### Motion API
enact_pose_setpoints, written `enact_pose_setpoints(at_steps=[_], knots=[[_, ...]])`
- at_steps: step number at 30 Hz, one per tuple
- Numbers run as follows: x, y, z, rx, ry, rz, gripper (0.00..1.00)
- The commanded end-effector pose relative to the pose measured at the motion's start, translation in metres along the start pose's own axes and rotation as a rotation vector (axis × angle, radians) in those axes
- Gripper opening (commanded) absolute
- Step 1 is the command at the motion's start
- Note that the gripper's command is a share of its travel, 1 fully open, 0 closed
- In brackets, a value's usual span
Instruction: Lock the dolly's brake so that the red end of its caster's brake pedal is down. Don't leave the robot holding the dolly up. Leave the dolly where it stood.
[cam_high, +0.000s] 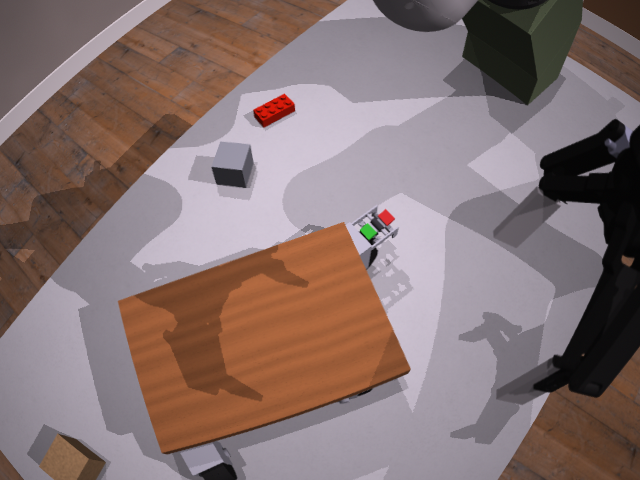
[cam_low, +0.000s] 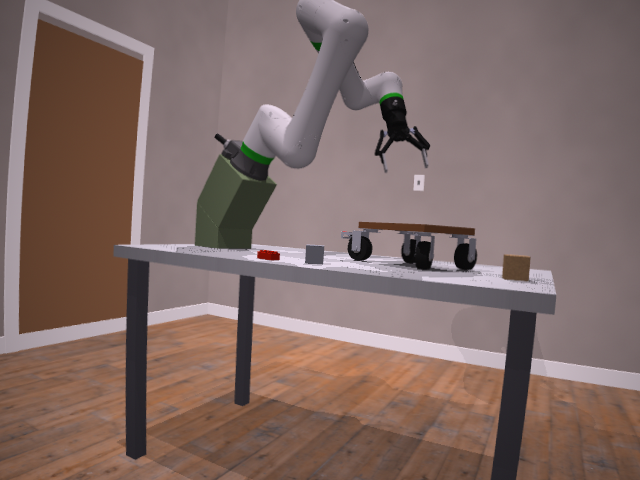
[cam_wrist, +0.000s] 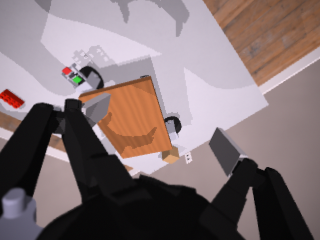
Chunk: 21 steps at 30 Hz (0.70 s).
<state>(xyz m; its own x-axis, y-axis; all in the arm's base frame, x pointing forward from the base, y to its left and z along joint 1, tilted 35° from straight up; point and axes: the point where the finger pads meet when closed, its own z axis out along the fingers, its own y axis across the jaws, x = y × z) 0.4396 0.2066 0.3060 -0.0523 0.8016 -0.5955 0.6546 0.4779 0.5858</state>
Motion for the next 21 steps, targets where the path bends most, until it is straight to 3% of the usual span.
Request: enact_pose_setpoints(at_steps=[1, 17, 18, 21], knots=[[0.000, 0.000, 0.000, 0.000, 0.000, 0.000, 1.00], [0.000, 0.000, 0.000, 0.000, 0.000, 0.000, 1.00], [0.000, 0.000, 0.000, 0.000, 0.001, 0.001, 0.00], [-0.014, -0.018, 0.012, 0.033, 0.026, 0.058, 0.00]])
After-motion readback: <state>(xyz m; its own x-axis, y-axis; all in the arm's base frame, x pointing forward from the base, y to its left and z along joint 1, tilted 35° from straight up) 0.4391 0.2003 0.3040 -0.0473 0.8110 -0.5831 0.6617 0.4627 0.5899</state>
